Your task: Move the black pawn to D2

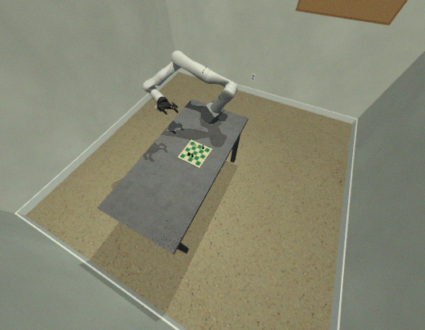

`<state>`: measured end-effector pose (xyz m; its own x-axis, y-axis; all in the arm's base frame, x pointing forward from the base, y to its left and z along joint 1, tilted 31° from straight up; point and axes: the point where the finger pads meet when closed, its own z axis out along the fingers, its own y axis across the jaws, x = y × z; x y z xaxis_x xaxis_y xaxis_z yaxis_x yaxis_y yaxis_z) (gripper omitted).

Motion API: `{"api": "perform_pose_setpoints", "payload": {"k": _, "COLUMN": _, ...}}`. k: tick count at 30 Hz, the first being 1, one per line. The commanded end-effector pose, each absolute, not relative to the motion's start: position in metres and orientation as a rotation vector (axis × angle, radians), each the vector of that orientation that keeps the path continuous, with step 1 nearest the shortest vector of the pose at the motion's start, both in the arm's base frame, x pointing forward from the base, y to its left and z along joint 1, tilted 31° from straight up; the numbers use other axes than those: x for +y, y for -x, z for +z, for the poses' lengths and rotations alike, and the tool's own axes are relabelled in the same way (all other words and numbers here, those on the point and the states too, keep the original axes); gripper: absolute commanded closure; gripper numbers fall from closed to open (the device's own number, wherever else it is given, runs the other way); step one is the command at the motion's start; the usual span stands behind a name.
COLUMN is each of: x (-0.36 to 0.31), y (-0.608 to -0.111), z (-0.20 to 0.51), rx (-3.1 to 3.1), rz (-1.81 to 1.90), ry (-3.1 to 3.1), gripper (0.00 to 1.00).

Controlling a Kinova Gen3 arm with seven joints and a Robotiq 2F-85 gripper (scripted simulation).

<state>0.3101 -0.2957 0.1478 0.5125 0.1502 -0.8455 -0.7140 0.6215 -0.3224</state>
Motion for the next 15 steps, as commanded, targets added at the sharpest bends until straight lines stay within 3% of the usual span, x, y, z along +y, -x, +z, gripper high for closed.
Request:
{"api": "perform_pose_setpoints", "payload": {"k": 1, "x": -0.2963, "y": -0.3100, "z": 0.1485, "rx": 0.887, "rz": 0.578, "ry": 0.733, "gripper": 0.00}}
{"api": "perform_pose_setpoints", "payload": {"k": 15, "x": -0.2965, "y": -0.3131, "z": 0.1447, "rx": 0.909, "rz": 0.608, "ry": 0.716, "gripper": 0.00}}
